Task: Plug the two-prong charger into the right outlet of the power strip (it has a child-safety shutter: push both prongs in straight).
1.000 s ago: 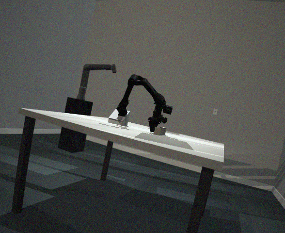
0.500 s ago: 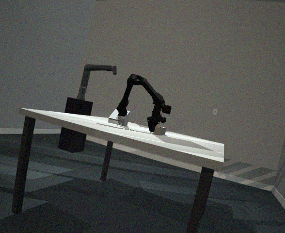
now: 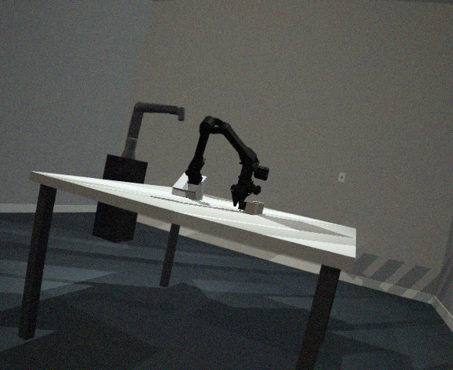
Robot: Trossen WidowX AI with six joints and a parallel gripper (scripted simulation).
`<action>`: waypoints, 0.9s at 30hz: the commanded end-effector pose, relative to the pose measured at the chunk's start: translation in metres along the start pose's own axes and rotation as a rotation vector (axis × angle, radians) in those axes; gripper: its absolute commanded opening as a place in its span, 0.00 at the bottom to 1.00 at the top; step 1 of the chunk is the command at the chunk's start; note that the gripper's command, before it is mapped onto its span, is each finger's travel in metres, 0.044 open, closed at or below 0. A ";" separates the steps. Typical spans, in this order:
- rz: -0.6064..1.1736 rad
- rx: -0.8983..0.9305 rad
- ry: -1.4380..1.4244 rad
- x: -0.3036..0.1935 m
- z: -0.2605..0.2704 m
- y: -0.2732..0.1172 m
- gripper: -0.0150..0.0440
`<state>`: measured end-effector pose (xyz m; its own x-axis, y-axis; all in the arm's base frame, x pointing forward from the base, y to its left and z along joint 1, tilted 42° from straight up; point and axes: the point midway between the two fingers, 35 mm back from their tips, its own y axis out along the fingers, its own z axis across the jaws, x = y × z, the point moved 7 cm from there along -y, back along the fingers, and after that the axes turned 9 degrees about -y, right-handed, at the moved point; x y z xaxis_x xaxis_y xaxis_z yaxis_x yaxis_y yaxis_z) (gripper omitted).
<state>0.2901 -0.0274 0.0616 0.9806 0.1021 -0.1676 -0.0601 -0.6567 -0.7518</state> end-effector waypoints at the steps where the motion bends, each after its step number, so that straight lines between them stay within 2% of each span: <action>1: -0.002 -0.001 0.007 -0.006 0.000 0.000 1.00; 27: 0.000 -0.001 0.006 -0.035 0.006 0.003 1.00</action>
<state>0.2593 -0.0283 0.0610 0.9801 0.1020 -0.1700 -0.0618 -0.6576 -0.7508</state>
